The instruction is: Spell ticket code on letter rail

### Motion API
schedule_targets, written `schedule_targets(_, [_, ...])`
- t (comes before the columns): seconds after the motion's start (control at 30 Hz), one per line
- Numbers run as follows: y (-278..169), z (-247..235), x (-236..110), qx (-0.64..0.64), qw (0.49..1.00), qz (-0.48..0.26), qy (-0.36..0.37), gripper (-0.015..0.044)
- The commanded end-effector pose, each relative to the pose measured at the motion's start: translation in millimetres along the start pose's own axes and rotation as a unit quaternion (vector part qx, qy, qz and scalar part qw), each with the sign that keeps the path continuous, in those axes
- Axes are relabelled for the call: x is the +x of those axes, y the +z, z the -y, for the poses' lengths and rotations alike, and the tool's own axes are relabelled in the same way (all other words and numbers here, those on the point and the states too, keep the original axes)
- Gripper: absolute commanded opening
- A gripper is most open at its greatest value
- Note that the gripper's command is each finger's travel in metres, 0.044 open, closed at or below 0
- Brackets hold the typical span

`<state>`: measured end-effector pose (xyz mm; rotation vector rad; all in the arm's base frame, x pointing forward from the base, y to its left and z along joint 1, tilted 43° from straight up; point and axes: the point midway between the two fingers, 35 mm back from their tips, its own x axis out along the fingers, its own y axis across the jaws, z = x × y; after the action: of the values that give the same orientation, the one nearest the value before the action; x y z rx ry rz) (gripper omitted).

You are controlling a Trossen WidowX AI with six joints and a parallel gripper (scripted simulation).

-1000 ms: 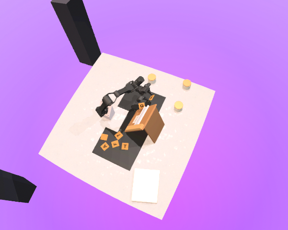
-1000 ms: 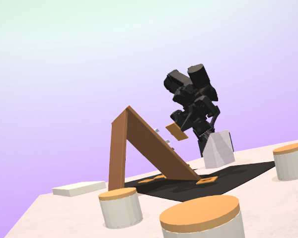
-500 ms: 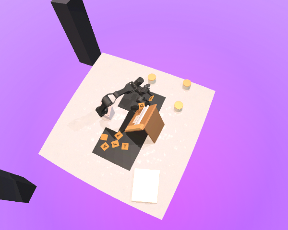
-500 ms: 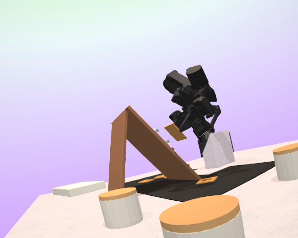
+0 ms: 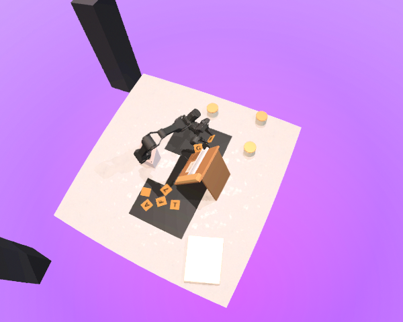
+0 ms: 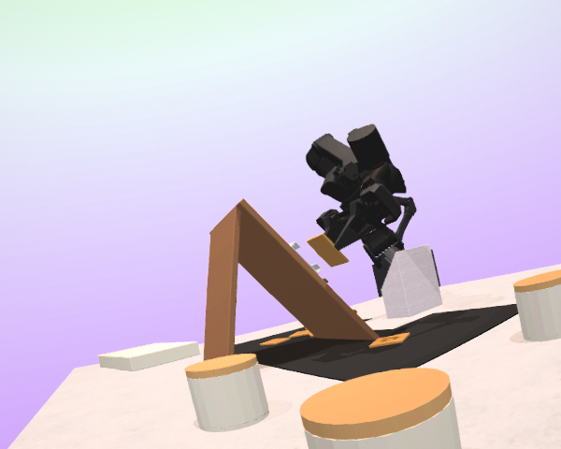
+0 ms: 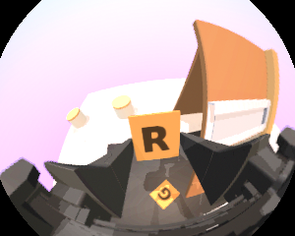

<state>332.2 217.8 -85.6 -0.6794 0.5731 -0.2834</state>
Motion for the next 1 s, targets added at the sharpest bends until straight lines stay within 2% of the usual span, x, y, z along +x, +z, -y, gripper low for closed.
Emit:
schedule_targets(0.0, [-1.0,2.2,0.1,-0.003,1.000,-0.001,0.001,0.0000])
schedule_targets(0.97, [-1.1,16.7,0.2,-0.003,1.000,-0.001,0.001,0.0000])
